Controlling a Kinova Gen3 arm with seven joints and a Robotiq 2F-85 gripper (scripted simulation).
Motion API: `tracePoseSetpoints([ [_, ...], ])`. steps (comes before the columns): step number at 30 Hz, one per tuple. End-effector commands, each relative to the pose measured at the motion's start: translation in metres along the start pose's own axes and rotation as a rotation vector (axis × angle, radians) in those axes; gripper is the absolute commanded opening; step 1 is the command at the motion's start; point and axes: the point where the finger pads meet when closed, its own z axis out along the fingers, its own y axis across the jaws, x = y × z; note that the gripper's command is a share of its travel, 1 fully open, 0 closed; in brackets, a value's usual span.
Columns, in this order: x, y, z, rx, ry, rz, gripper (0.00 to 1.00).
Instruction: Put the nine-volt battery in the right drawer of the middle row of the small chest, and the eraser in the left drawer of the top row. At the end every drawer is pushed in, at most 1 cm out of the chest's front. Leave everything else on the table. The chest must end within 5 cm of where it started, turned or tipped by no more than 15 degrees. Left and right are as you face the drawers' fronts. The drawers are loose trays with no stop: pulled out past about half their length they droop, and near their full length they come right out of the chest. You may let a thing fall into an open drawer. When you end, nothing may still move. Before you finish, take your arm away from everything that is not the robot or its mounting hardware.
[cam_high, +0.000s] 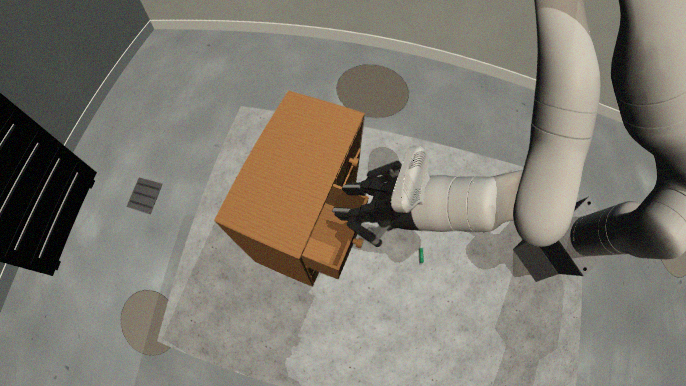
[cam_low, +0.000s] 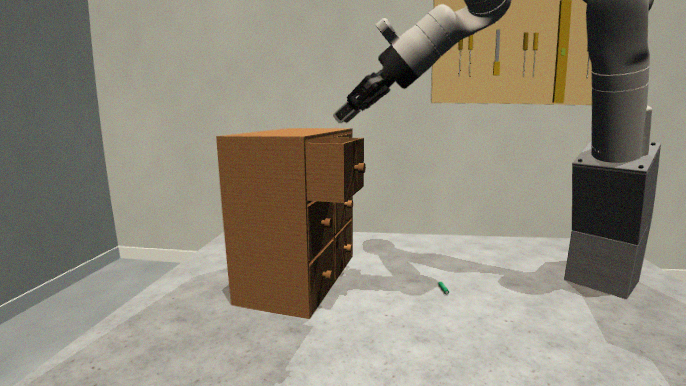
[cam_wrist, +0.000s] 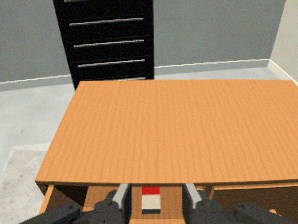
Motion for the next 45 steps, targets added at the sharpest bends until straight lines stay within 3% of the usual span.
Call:
tracePoseSetpoints([
  [1, 0.001, 0.000, 0.000, 0.000, 0.001, 0.000, 0.38],
  [45, -0.007, -0.020, -0.010, 0.000, 0.001, 0.000, 0.38],
])
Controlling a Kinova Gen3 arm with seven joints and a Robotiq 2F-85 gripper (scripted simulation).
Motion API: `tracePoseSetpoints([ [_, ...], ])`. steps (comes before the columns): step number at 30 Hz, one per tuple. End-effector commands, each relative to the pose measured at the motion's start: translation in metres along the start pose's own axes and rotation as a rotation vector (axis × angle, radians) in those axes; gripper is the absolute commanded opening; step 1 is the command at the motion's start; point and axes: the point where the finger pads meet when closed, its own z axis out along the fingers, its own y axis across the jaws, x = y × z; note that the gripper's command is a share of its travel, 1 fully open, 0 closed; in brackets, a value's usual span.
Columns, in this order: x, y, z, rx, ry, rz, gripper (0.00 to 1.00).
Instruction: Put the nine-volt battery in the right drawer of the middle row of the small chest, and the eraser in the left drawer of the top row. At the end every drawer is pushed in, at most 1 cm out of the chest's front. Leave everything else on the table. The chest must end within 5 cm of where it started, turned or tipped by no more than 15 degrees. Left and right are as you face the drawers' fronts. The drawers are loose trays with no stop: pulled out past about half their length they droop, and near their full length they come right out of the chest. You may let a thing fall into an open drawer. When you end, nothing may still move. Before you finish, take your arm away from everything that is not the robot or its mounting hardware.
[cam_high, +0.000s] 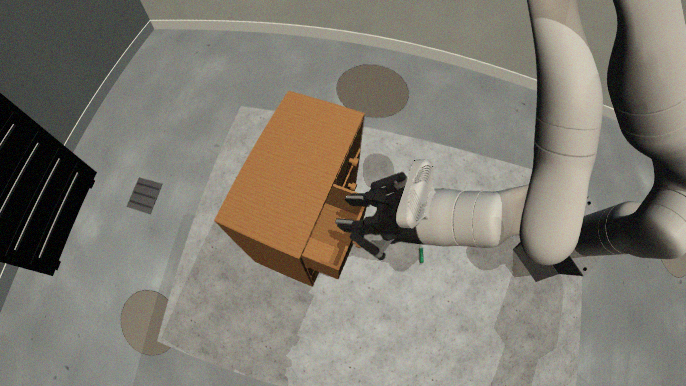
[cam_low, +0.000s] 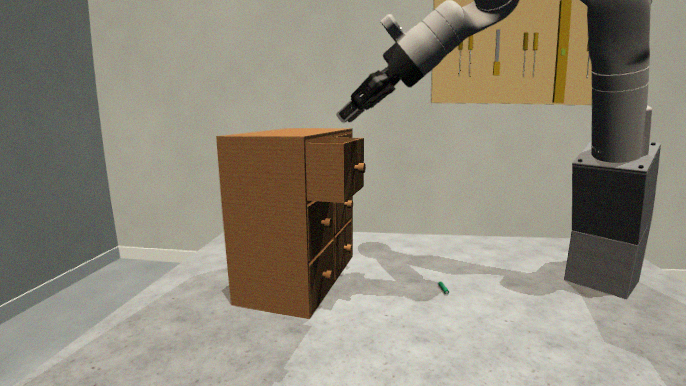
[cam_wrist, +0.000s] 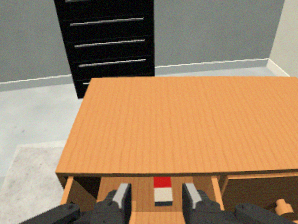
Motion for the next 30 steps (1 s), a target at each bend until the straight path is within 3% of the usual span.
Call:
tracePoseSetpoints([
  [1, -0.001, -0.005, -0.001, 0.006, 0.000, -0.004, 0.38],
  [30, -0.013, -0.036, -0.017, 0.006, 0.000, -0.004, 0.38],
])
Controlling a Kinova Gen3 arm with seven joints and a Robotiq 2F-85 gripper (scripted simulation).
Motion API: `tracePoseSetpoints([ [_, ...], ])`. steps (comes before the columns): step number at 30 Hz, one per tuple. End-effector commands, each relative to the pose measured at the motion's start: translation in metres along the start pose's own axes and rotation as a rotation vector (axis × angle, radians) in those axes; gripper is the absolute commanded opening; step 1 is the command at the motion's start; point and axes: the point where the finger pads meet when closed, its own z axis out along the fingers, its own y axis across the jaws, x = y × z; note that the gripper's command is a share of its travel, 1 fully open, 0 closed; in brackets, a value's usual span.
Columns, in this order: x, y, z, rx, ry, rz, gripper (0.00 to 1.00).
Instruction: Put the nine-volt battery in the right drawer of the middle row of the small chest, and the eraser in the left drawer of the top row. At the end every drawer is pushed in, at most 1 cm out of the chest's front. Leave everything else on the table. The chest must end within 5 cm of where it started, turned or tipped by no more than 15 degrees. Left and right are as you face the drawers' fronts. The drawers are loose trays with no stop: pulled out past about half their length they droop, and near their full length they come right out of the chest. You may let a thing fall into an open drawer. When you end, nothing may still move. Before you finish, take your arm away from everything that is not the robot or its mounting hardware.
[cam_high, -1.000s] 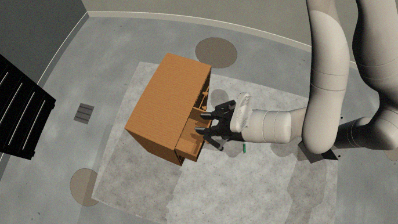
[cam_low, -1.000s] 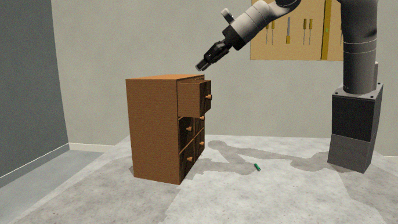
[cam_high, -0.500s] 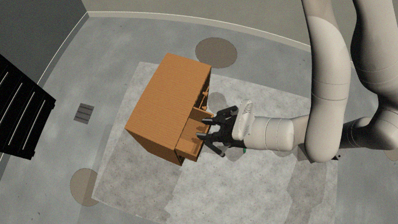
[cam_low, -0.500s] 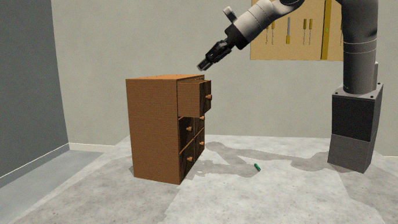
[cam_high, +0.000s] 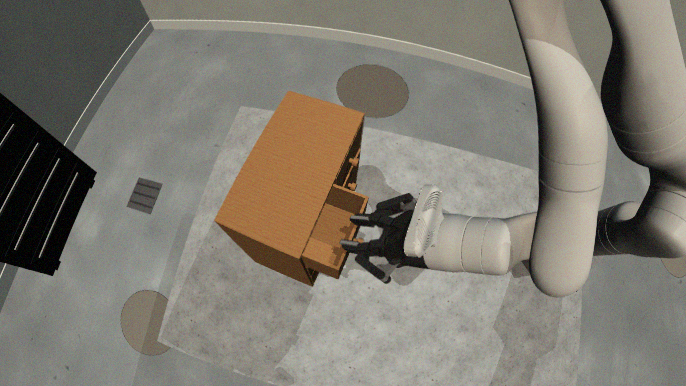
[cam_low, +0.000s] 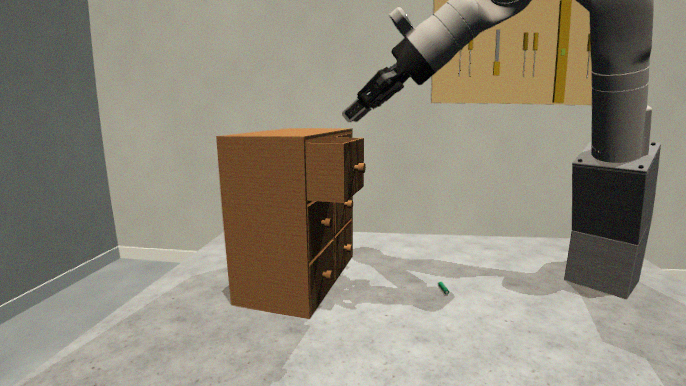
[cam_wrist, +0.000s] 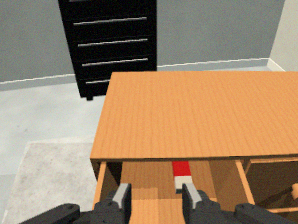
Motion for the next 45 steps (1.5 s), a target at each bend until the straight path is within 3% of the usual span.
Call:
tracePoseSetpoints([
  [1, -0.002, -0.008, -0.002, 0.011, 0.000, -0.006, 0.38],
  [45, -0.020, -0.055, -0.027, 0.011, 0.000, -0.006, 0.38],
])
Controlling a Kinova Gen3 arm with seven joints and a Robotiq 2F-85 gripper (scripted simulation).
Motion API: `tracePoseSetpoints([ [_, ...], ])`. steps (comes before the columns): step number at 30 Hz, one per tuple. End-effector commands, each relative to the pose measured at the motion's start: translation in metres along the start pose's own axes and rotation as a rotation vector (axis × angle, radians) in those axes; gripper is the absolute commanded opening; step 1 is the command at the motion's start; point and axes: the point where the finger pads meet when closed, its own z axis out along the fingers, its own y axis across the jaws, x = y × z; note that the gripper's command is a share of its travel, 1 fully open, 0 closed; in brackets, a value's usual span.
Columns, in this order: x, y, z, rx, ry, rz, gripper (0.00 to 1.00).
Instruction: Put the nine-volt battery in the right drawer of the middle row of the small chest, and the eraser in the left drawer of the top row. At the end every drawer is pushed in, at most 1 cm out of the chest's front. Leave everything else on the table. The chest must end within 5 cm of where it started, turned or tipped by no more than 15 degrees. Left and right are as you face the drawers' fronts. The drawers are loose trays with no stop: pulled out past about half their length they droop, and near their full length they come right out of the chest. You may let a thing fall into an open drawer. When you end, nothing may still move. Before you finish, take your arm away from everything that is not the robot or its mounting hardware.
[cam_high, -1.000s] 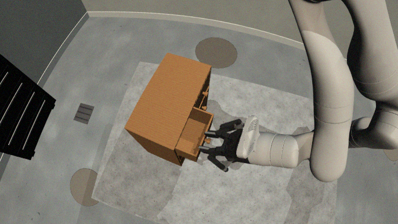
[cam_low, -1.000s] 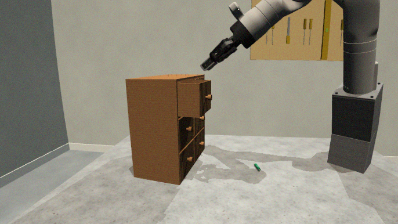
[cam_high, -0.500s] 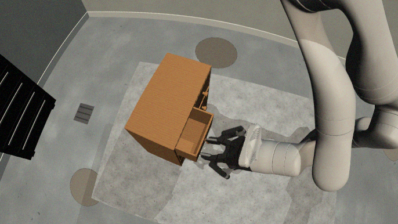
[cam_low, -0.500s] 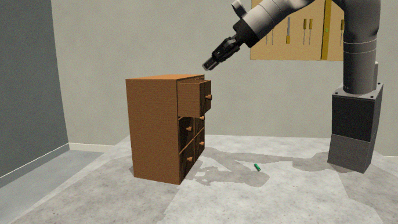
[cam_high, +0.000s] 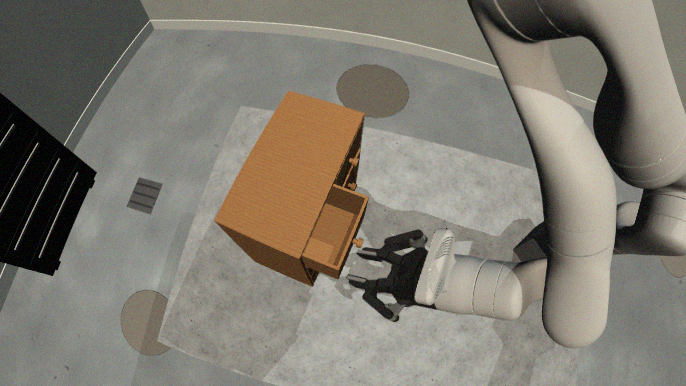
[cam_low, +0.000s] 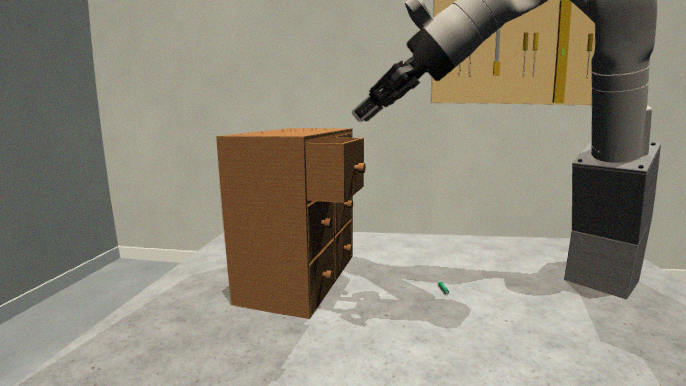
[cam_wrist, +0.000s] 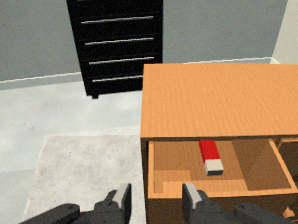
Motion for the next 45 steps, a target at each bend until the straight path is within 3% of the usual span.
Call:
tracePoseSetpoints([
  [1, -0.002, -0.007, -0.002, 0.011, 0.000, -0.005, 0.38],
  [45, -0.021, -0.057, -0.028, 0.011, 0.000, -0.005, 0.38],
])
